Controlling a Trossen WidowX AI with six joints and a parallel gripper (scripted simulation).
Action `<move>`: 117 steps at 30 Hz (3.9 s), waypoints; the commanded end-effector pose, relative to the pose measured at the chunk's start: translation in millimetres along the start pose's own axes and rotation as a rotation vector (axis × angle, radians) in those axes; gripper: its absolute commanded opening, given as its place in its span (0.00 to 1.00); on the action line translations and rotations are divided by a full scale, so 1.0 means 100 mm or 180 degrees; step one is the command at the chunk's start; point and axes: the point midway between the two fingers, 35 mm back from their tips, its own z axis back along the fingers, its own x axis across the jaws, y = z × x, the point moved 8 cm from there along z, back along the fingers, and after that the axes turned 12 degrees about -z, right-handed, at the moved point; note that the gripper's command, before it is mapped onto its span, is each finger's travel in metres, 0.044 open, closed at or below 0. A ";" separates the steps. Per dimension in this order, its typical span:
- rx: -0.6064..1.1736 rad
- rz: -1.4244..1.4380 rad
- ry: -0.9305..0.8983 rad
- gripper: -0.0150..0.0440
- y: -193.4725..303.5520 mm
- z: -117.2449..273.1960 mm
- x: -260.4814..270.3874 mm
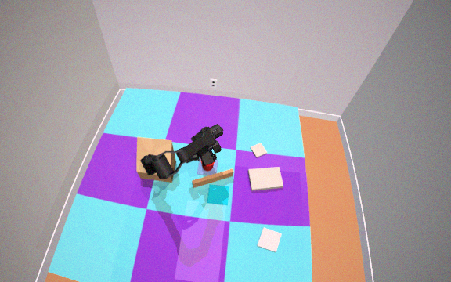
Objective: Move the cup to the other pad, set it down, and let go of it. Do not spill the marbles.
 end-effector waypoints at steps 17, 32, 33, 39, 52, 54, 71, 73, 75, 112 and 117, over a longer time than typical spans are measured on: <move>-0.0023 -0.0028 -0.0015 0.50 0.01 -0.25 0.04; -0.0029 -0.0029 -0.0013 0.50 0.00 -0.50 0.02; -0.0030 -0.0029 -0.0013 0.50 0.00 -0.51 0.02; -0.0034 -0.0030 -0.0011 0.50 0.00 -0.60 0.01; -0.0019 -0.0052 -0.0015 0.28 0.00 -0.60 0.03; -0.0019 -0.0052 -0.0015 0.26 0.00 -0.60 0.03; -0.0010 -0.0036 -0.0019 0.25 0.01 -0.15 0.05; -0.0011 -0.0034 -0.0018 0.25 0.02 -0.07 0.05; -0.0014 -0.0032 -0.0017 0.25 0.02 0.01 0.04; -0.0034 -0.0016 -0.0009 0.25 -0.08 0.22 -0.01; -0.0030 -0.0021 -0.0011 0.25 -0.21 0.23 0.01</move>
